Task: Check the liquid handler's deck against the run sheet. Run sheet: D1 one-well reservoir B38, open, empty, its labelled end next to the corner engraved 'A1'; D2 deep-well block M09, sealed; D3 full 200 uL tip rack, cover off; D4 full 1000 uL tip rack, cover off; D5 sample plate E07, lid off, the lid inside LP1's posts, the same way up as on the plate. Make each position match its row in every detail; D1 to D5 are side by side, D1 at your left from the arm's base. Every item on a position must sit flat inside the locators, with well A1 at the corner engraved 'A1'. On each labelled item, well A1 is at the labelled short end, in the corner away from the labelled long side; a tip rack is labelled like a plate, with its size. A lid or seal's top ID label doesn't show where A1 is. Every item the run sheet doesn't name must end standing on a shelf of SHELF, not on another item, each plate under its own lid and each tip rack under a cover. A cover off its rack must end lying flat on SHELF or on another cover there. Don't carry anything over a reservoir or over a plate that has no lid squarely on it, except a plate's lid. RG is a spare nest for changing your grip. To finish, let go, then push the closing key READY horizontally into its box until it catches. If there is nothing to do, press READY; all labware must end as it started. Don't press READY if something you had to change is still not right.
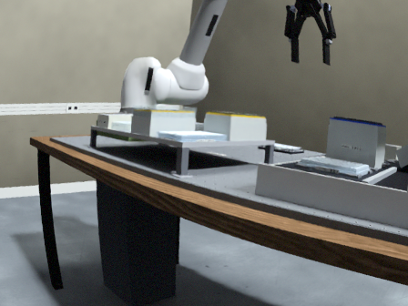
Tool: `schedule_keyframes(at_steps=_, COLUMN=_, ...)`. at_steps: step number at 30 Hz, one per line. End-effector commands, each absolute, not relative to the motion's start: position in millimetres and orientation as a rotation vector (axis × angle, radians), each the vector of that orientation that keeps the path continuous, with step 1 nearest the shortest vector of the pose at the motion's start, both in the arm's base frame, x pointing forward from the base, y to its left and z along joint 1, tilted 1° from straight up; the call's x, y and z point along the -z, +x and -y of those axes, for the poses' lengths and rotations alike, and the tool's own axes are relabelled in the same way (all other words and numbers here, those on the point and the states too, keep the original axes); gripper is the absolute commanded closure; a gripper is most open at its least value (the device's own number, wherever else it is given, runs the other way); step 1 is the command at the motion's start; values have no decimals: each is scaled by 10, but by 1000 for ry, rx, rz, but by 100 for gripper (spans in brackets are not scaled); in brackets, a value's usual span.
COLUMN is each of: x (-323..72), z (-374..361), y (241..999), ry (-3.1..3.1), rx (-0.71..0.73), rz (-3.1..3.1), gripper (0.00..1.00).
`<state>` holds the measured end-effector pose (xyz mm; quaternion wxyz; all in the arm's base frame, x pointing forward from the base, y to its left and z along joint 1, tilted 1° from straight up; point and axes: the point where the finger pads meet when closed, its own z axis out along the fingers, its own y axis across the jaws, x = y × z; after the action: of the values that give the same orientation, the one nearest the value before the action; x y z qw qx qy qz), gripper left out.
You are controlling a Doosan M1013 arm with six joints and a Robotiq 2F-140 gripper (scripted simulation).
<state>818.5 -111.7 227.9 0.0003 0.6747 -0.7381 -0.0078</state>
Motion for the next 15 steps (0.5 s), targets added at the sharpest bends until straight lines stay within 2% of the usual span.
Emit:
schedule_keyframes(at_steps=1, x=-2276, z=1063, y=8193, ry=2121, rx=18, rz=2322, gripper=34)
schedule_keyframes(at_steps=15, x=-2284, z=494, y=8217, ry=2121, rx=19, rz=2323, gripper=34)
